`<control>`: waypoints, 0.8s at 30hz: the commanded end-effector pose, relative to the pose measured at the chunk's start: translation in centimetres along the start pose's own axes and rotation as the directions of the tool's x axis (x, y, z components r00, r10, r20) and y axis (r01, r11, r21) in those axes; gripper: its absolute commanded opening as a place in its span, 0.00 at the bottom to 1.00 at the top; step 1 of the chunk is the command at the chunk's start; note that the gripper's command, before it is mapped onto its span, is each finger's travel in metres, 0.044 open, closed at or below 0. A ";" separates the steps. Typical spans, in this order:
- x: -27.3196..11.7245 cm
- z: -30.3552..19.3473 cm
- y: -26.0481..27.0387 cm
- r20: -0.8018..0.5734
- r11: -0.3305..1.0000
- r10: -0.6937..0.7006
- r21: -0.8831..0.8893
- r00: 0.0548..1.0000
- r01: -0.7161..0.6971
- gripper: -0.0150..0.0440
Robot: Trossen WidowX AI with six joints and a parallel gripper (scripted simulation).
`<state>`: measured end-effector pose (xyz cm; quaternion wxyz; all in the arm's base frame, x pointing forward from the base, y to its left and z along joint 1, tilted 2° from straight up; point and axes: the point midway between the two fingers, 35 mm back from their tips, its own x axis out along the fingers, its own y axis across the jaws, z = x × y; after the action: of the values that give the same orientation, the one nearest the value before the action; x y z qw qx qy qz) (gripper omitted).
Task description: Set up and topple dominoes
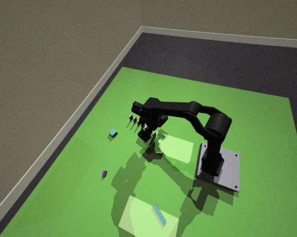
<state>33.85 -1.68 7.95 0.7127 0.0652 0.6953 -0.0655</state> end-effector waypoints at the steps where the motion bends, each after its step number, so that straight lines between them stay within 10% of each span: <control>1: -5.8 0.3 0.1 0.045 1.000 0.005 0.002 0.999 -0.006 1.00; 8: -9.3 -0.5 0.1 0.044 1.000 0.006 -0.011 0.999 -0.006 1.00; 18: -2.1 -7.2 7.3 0.039 0.786 0.009 -0.617 0.999 0.017 1.00; 24: -1.6 -7.8 7.6 0.039 0.756 0.010 -0.654 0.999 0.018 1.00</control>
<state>27.62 7.36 9.27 0.7005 -0.1829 0.6673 0.1747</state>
